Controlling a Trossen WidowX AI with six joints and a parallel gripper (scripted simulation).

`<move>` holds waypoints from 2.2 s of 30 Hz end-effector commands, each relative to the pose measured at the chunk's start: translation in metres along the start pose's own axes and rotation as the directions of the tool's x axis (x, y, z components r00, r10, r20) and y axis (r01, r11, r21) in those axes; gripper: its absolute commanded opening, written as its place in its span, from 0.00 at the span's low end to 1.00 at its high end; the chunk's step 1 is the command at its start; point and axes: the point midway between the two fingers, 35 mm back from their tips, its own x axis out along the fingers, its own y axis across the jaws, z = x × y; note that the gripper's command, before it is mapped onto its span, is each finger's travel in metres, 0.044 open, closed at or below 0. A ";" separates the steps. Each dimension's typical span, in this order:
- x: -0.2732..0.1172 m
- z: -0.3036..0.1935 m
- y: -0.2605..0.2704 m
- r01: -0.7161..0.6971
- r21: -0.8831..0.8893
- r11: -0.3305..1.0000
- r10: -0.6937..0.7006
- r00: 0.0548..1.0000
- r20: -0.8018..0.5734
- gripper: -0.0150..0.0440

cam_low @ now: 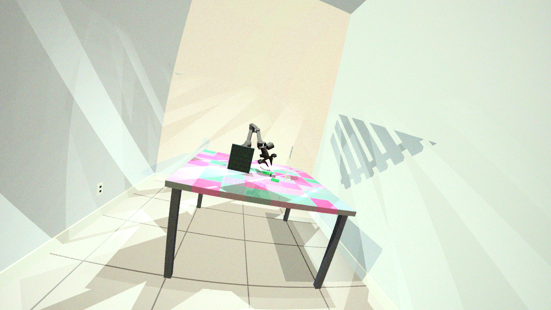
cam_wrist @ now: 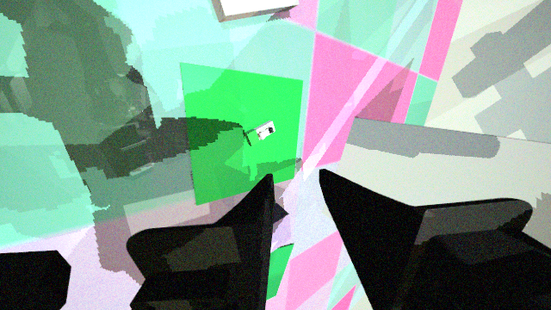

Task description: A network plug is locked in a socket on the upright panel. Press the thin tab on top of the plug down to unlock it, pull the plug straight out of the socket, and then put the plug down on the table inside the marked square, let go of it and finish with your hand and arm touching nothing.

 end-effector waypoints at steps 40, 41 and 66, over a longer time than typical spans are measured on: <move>-0.040 0.006 -0.022 0.016 -0.005 1.000 -0.016 1.000 0.014 0.52; -0.041 0.007 -0.022 0.017 -0.005 1.000 -0.017 1.000 0.014 0.52; -0.082 -0.003 -0.052 -0.004 -0.003 1.000 0.004 1.000 -0.002 0.52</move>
